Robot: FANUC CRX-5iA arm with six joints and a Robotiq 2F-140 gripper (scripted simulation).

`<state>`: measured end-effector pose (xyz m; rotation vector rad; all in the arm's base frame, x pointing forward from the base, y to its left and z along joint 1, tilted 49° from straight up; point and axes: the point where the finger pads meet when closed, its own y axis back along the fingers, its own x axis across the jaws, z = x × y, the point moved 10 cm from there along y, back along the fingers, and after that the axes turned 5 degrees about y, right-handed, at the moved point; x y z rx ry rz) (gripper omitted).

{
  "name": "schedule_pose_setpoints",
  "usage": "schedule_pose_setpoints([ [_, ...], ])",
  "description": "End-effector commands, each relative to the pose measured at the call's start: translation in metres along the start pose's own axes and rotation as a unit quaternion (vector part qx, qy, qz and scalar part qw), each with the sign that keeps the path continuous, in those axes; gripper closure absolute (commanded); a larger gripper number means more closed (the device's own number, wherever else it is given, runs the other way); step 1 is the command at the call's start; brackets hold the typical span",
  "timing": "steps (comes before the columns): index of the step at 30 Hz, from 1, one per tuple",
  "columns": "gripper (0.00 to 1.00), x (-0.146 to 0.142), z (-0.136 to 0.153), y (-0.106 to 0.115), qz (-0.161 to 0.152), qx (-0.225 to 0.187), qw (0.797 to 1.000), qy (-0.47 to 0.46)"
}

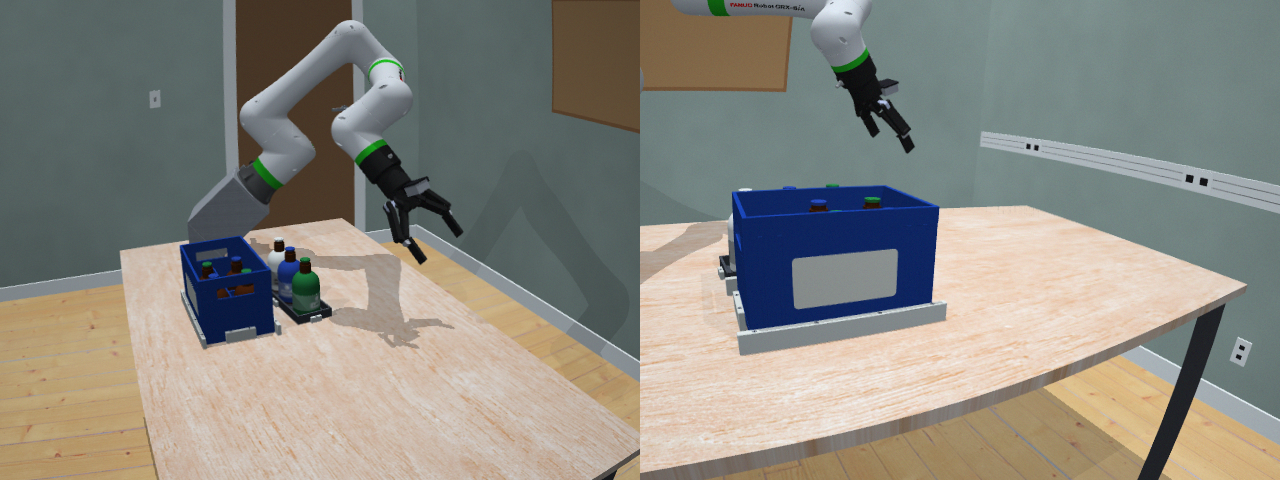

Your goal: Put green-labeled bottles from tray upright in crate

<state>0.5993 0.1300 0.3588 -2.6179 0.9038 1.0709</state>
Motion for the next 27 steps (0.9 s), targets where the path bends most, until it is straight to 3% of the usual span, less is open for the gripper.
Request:
schedule_pose_setpoints([
  [1, 0.0, 0.025, 0.013, 0.028, -0.005, -0.027, 0.999, 0.021],
  [10, 0.0, 0.086, 0.048, 0.092, -0.009, -0.095, 0.993, 0.067],
  [12, 0.0, 0.086, 0.048, 0.092, -0.009, -0.095, 0.993, 0.067],
  [13, 0.0, 0.105, 0.06, 0.113, -0.01, -0.118, 0.99, 0.082],
  [16, 0.0, 0.116, 0.066, 0.124, -0.011, -0.13, 0.987, 0.091],
  [27, 0.0, 0.19, 0.112, 0.202, -0.016, -0.216, 0.965, 0.148],
])
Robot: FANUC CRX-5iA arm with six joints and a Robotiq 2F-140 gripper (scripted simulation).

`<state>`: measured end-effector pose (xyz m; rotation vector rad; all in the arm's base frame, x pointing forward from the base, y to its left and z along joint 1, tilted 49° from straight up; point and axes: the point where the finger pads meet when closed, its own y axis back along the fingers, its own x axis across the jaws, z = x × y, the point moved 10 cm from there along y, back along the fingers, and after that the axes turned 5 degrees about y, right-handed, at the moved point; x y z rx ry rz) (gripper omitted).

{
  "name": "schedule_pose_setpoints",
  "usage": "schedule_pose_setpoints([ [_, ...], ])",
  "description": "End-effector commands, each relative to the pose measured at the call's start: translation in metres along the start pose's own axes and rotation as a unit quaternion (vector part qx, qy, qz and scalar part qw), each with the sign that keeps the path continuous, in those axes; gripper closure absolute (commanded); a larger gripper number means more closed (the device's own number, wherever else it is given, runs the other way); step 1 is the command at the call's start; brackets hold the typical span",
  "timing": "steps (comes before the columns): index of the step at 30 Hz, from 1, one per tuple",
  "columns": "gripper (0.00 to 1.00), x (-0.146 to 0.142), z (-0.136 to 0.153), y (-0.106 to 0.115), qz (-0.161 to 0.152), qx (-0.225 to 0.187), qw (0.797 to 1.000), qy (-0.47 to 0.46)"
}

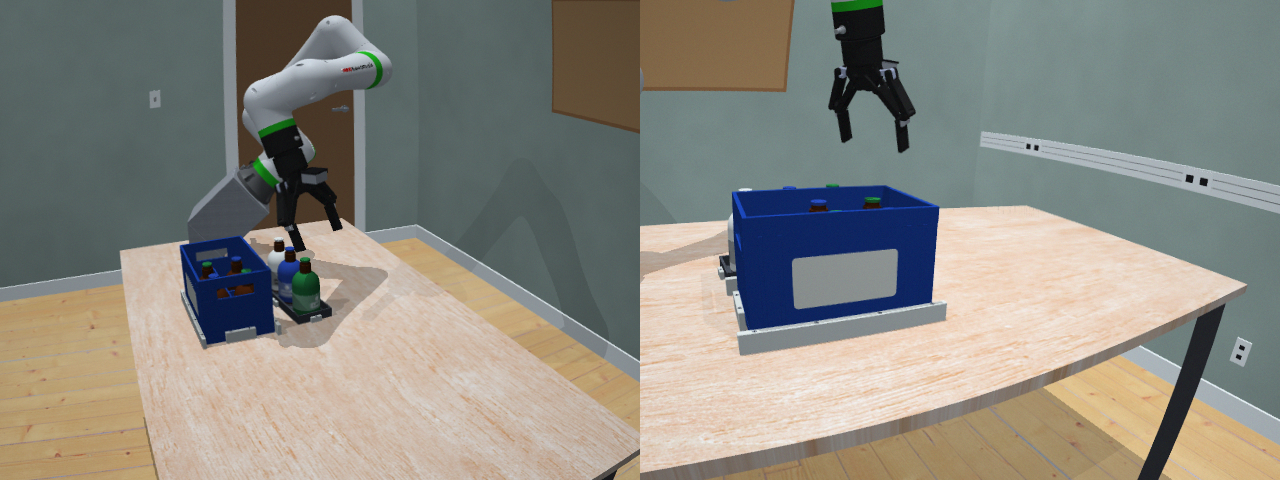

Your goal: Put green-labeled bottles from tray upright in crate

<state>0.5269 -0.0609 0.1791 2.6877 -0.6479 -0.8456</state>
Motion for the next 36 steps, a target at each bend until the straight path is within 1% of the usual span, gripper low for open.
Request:
schedule_pose_setpoints([
  [1, 0.0, 0.013, 0.02, 0.013, -0.001, -0.02, 1.0, 0.015],
  [2, 0.0, 0.013, 0.02, 0.013, -0.001, -0.02, 1.0, 0.015],
  [3, 0.0, 0.027, 0.044, 0.026, -0.003, -0.042, 0.999, 0.031],
  [6, 0.0, 0.034, 0.057, 0.033, -0.004, -0.055, 0.998, 0.039],
  [17, 0.0, 0.085, 0.147, 0.081, -0.009, -0.143, 0.985, 0.097],
  [19, 0.0, 0.085, 0.147, 0.081, -0.009, -0.143, 0.985, 0.097],
  [20, 0.0, 0.096, 0.168, 0.092, -0.011, -0.163, 0.98, 0.111],
  [23, 0.0, 0.104, 0.183, 0.099, -0.012, -0.177, 0.977, 0.12],
  [25, 0.0, 0.114, 0.201, 0.108, -0.013, -0.193, 0.972, 0.131],
  [27, 0.0, 0.117, 0.207, 0.111, -0.014, -0.199, 0.971, 0.135],
  [30, 0.0, 0.117, 0.207, 0.111, -0.014, -0.199, 0.971, 0.135],
  [31, 0.9, 0.117, 0.207, 0.111, -0.014, -0.199, 0.971, 0.135],
  [36, 0.9, 0.117, 0.207, 0.111, -0.014, -0.199, 0.971, 0.135],
])
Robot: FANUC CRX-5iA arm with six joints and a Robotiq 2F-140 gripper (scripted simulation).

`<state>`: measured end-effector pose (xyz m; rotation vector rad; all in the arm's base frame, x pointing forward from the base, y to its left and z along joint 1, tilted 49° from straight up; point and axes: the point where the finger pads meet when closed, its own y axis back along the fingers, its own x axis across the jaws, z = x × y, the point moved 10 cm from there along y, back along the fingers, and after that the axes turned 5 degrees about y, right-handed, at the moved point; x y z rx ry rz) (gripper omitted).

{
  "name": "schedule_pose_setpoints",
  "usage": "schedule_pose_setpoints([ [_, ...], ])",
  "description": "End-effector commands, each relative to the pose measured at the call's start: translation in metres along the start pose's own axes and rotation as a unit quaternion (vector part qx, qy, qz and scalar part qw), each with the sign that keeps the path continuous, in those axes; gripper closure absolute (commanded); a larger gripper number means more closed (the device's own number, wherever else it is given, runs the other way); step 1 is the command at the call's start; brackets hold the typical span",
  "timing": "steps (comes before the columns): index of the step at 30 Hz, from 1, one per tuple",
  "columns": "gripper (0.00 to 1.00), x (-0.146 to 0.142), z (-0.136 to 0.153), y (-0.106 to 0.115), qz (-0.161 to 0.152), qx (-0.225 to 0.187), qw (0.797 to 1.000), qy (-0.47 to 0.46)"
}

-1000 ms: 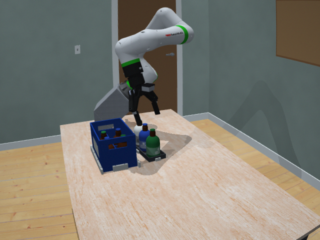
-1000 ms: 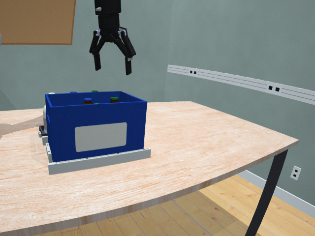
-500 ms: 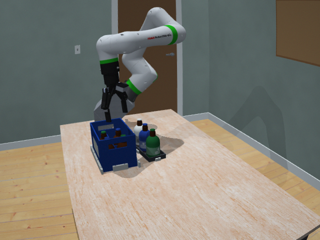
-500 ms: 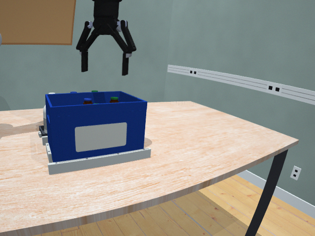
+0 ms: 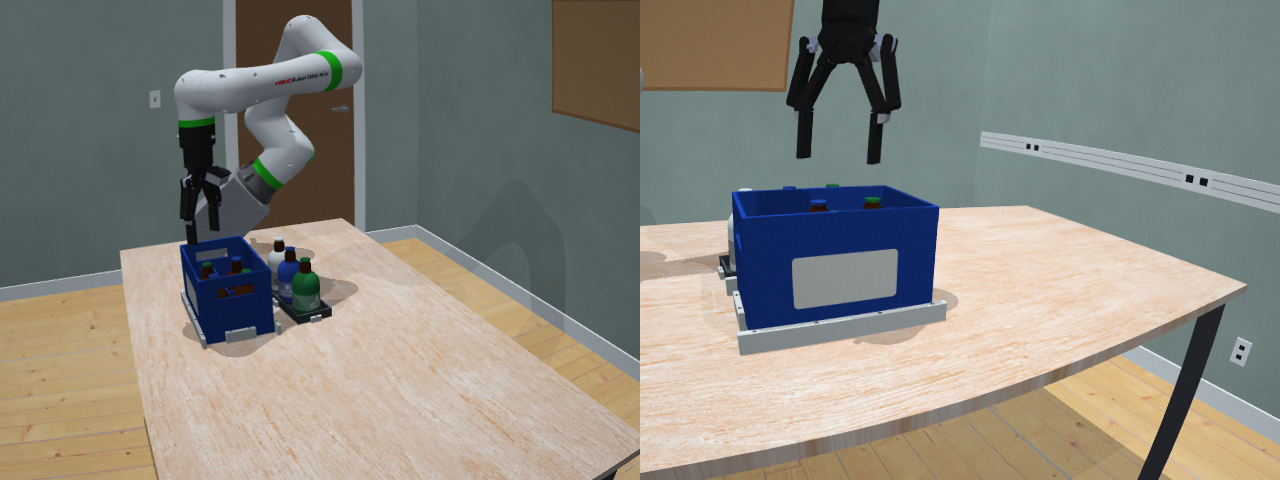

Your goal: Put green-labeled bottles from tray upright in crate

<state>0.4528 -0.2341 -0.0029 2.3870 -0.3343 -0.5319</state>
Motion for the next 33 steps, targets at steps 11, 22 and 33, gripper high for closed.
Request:
schedule_pose_setpoints([
  [11, 0.9, 0.0, 0.0, 0.001, 0.001, 0.0, 1.0, 0.0],
  [22, 0.9, 0.0, 0.0, 0.001, 0.001, 0.0, 1.0, 0.0],
  [33, 0.9, -0.01, -0.044, 0.004, 0.003, -0.003, 1.0, 0.006],
])
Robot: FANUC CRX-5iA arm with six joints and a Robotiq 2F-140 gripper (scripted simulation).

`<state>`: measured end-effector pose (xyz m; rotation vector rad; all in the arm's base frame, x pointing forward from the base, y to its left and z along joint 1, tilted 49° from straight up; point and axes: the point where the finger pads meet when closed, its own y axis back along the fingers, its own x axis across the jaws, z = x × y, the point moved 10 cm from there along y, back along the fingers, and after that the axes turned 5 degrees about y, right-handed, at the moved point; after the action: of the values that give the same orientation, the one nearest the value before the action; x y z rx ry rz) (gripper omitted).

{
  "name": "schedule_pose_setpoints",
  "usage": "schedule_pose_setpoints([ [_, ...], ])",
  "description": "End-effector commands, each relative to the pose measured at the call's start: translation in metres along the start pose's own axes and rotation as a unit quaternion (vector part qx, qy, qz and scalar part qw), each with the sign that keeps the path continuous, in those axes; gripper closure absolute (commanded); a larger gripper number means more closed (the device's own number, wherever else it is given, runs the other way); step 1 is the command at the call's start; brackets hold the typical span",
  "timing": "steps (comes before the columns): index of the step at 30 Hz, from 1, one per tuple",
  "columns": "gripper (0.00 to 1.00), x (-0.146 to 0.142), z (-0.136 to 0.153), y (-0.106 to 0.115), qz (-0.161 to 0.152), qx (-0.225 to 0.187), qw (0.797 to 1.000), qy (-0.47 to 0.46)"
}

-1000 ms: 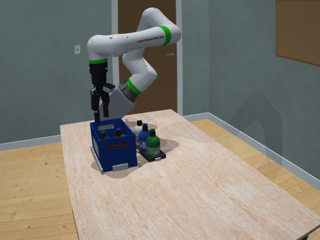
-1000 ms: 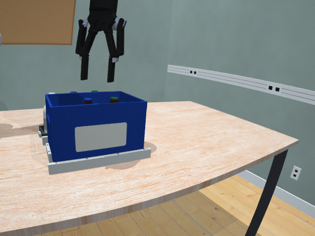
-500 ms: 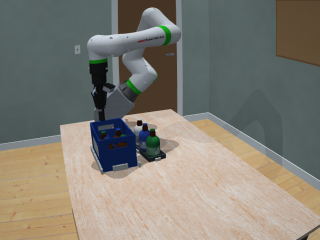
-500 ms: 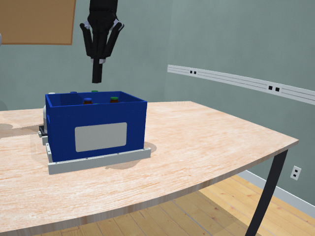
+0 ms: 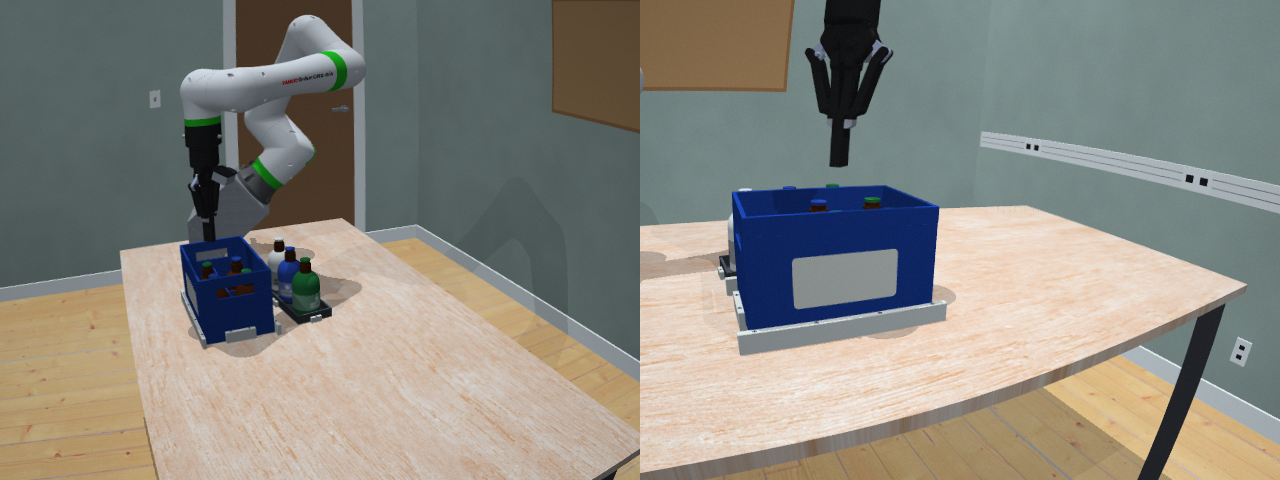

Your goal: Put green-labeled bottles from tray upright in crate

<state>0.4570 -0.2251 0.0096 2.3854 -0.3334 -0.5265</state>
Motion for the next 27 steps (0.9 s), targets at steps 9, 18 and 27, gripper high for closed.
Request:
schedule_pose_setpoints([
  [9, 0.9, -0.037, -0.114, 0.005, 0.004, -0.004, 1.0, 0.019],
  [18, 0.9, -0.071, -0.176, 0.003, 0.004, -0.003, 0.999, 0.031],
  [27, 0.56, -0.103, -0.221, 0.0, 0.002, 0.0, 0.999, 0.042],
])
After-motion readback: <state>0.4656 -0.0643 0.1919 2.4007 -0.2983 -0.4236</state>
